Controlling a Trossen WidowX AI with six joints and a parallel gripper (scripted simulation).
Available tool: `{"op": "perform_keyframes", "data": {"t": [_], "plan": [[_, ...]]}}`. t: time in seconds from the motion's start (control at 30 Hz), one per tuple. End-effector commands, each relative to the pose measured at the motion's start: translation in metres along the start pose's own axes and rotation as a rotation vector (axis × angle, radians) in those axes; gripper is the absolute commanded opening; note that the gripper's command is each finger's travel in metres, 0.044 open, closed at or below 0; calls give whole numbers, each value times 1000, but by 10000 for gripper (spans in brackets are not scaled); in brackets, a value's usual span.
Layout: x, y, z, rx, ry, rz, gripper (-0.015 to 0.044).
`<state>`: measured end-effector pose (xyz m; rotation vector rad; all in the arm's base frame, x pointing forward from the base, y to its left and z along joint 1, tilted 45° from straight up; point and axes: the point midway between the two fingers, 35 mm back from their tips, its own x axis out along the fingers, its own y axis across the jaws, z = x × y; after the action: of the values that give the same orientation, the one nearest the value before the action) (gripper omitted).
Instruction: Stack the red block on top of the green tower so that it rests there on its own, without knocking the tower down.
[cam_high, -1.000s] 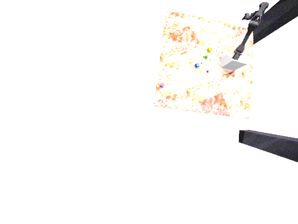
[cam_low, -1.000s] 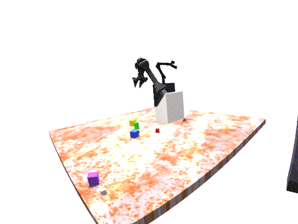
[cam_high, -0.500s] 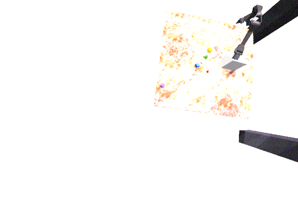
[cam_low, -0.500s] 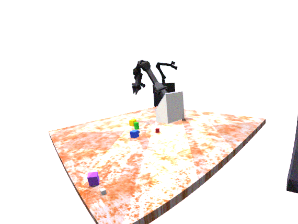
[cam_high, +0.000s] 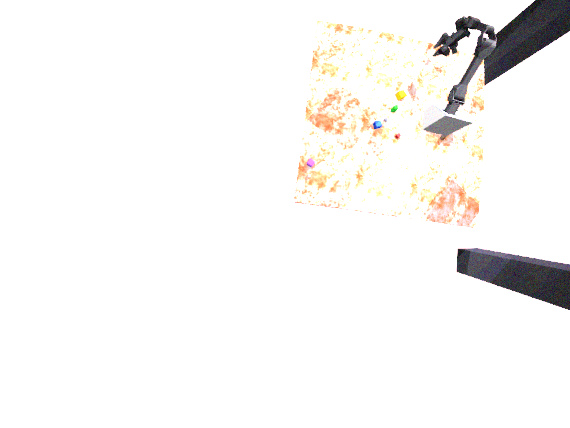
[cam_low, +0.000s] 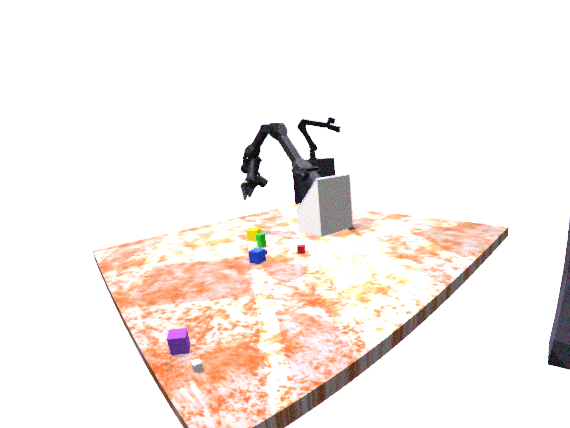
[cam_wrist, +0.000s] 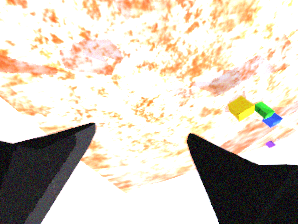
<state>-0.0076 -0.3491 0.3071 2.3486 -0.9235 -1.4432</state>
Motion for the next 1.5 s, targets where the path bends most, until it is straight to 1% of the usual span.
{"op": "perform_keyframes", "data": {"t": [0.0,0.3,0.47,0.67,0.9,1.17,1.47], "plan": [[36,-14,-14,-158,-6,-74,440],[98,-57,-50,-496,1,-204,440],[124,-87,-69,-689,18,-275,440],[154,-128,-88,-920,33,-359,440],[189,-187,-106,-1212,46,-462,440],[214,-263,-121,-1563,86,-566,440],[227,-348,-120,-1979,122,-667,440]]}}
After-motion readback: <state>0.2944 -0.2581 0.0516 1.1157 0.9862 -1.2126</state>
